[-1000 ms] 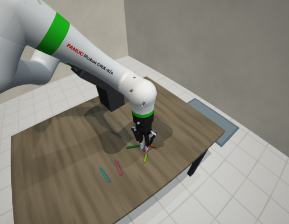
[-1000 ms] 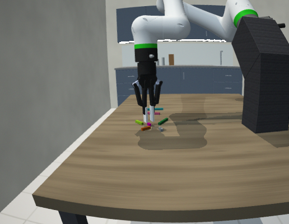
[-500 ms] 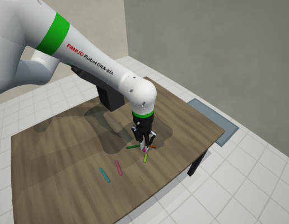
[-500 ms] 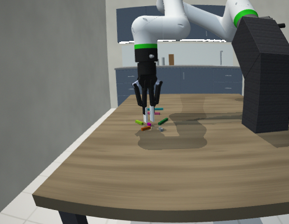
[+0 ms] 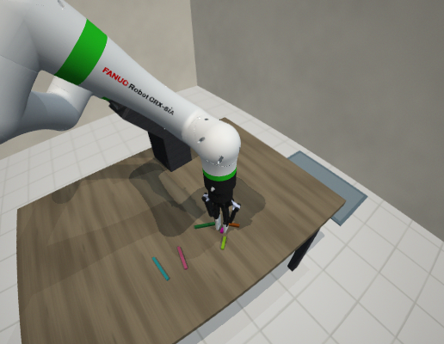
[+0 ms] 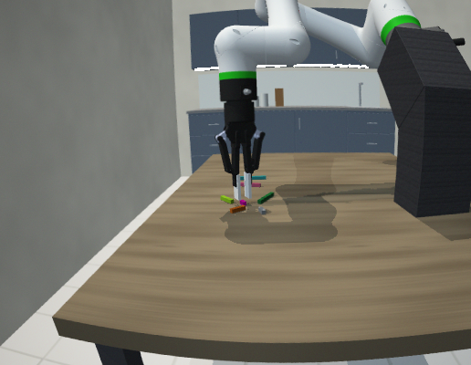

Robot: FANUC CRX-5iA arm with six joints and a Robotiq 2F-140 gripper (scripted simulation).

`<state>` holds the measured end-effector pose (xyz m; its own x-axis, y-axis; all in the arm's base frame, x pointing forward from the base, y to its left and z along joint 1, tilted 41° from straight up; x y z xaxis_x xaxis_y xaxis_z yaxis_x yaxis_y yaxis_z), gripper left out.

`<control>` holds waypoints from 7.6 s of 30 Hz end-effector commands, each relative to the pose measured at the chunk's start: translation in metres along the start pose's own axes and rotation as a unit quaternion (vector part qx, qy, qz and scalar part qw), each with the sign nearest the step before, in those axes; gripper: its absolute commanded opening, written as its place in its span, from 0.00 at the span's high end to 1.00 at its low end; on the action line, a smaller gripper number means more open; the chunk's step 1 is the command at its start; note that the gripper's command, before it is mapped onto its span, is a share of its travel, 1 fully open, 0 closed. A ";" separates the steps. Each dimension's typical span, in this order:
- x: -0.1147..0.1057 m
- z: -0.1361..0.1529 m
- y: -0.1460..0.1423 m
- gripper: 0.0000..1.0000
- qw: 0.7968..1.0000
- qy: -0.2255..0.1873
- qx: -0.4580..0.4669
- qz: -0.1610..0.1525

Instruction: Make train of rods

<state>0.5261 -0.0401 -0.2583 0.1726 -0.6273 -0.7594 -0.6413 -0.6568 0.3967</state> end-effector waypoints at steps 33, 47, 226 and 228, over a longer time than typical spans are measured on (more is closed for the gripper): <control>0.014 0.000 0.000 0.85 1.000 0.000 0.000 0.000; 0.017 0.000 0.000 0.85 1.000 0.000 0.000 0.000; 0.004 -0.028 0.058 0.97 0.955 0.000 -0.298 0.000; 0.004 -0.028 0.058 0.97 0.955 0.000 -0.298 0.000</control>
<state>0.5099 -0.0928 -0.2241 0.1726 -0.6272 -0.7595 -0.1030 -0.7783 0.6194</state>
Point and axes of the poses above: the point where the finger pads meet when closed, its own x axis out along the fingers, its own y axis across the jaws, z = x × y, the point moved 5 cm from there along -x, back along the fingers, and after that the axes turned 14 degrees about -x, right-handed, at the moved point
